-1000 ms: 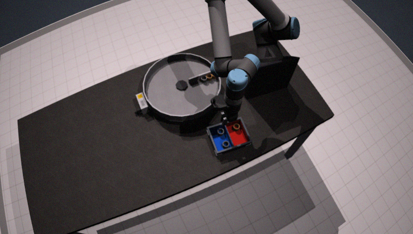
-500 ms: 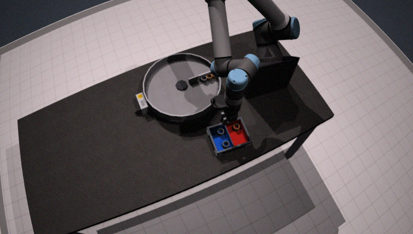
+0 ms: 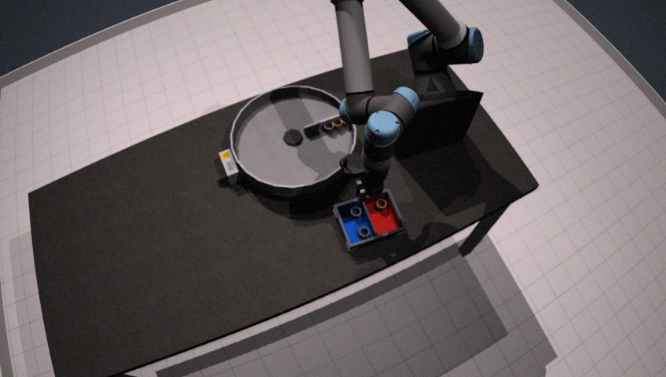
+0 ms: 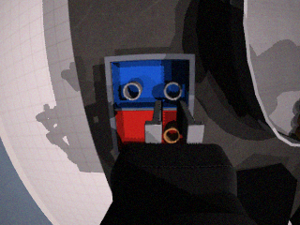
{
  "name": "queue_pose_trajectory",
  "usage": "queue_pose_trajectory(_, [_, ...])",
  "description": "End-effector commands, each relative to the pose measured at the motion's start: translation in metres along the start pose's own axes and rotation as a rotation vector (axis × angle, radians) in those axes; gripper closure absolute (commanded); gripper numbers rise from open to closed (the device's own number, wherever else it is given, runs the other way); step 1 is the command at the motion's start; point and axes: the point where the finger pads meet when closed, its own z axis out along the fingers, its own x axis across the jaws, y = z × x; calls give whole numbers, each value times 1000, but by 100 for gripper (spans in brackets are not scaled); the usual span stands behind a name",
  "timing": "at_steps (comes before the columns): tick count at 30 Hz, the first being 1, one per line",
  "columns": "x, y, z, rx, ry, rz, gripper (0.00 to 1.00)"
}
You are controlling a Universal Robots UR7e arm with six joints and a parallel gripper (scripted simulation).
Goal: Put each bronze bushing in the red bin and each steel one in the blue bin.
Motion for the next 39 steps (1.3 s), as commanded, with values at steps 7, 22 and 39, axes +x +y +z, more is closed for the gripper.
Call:
queue_pose_trajectory(7, [0, 0, -1, 1, -1, 0, 58])
queue_pose_trajectory(22, [51, 1, 2, 1, -1, 0, 60])
queue_pose_trajectory(39, [154, 4, 8, 0, 0, 1, 60])
